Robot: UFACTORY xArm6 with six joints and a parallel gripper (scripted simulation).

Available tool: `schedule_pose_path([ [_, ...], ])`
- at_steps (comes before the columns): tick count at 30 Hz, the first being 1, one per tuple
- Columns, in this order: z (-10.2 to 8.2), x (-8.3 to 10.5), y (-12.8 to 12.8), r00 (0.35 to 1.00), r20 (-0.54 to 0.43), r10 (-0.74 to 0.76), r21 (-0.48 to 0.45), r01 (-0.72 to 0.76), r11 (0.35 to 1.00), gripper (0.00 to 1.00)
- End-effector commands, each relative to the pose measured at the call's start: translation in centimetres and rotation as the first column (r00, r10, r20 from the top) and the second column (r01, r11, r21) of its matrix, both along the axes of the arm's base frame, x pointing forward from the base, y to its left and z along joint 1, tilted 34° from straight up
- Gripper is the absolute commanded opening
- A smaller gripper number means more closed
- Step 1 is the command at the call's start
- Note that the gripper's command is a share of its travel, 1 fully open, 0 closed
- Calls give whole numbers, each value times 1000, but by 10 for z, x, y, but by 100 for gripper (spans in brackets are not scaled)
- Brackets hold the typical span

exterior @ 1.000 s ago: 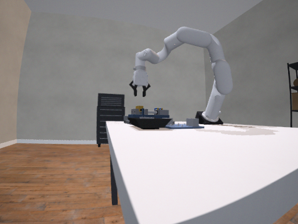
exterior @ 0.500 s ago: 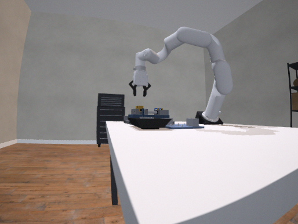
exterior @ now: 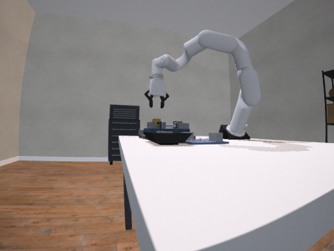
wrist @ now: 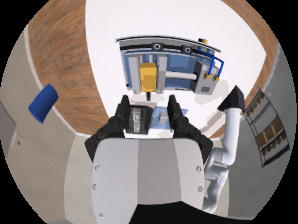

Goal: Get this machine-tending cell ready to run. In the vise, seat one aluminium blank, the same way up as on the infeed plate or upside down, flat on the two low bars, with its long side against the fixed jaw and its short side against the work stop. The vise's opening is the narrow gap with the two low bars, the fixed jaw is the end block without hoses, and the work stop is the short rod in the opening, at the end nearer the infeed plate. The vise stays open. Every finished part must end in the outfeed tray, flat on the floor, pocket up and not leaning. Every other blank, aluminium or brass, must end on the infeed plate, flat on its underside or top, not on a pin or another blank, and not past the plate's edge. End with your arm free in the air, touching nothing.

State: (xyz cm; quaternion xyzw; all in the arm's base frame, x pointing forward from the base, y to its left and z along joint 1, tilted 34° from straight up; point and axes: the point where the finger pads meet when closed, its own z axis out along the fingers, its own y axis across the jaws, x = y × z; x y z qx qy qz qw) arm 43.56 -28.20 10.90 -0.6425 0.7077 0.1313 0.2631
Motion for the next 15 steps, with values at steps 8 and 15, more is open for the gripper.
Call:
schedule_pose_path([
  [8,0,1,0,1000,3,-1,-3,1,1000,69],
  [15,-4,2,2,1000,3,-1,-3,1,1000,69],
])
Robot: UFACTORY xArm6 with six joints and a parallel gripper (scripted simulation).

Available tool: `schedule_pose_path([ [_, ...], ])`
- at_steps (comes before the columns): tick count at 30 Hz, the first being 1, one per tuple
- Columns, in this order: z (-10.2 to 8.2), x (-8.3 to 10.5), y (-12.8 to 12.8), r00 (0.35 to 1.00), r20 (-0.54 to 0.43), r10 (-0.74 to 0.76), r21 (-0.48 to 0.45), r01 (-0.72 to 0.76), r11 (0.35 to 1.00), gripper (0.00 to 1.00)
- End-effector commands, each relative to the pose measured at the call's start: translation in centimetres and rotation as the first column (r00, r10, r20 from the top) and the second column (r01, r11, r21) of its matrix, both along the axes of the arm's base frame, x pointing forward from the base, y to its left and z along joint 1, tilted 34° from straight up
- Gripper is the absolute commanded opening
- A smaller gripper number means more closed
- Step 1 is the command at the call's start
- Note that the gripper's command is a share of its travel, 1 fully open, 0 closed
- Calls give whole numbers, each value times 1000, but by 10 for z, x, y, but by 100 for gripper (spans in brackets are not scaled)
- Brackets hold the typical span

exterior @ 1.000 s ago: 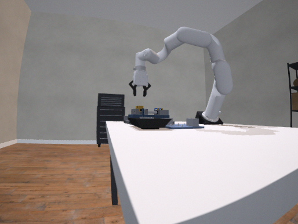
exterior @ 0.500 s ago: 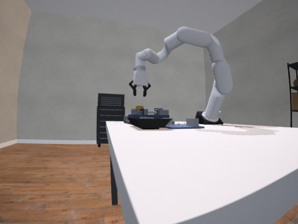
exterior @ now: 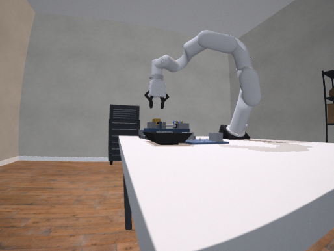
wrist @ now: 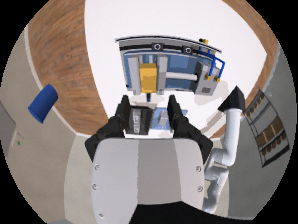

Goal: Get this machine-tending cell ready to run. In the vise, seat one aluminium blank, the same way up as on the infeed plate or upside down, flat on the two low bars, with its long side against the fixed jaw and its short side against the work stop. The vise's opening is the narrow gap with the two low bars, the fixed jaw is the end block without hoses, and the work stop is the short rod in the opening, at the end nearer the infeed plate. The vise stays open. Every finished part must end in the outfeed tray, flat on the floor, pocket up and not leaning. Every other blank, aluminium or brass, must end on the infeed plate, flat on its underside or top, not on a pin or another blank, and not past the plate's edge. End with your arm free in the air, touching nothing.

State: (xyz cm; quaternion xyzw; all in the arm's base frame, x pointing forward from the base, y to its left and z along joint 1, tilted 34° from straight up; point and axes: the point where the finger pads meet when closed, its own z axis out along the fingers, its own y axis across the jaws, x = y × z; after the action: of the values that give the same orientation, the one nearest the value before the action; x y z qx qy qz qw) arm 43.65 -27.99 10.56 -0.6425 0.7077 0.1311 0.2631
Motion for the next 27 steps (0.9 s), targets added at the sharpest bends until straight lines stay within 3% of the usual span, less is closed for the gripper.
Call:
schedule_pose_path([
  [1,-2,1,1,1000,3,-1,-3,1,1000,69],
  [27,-35,10,22,1000,3,-1,-3,1,1000,69],
])
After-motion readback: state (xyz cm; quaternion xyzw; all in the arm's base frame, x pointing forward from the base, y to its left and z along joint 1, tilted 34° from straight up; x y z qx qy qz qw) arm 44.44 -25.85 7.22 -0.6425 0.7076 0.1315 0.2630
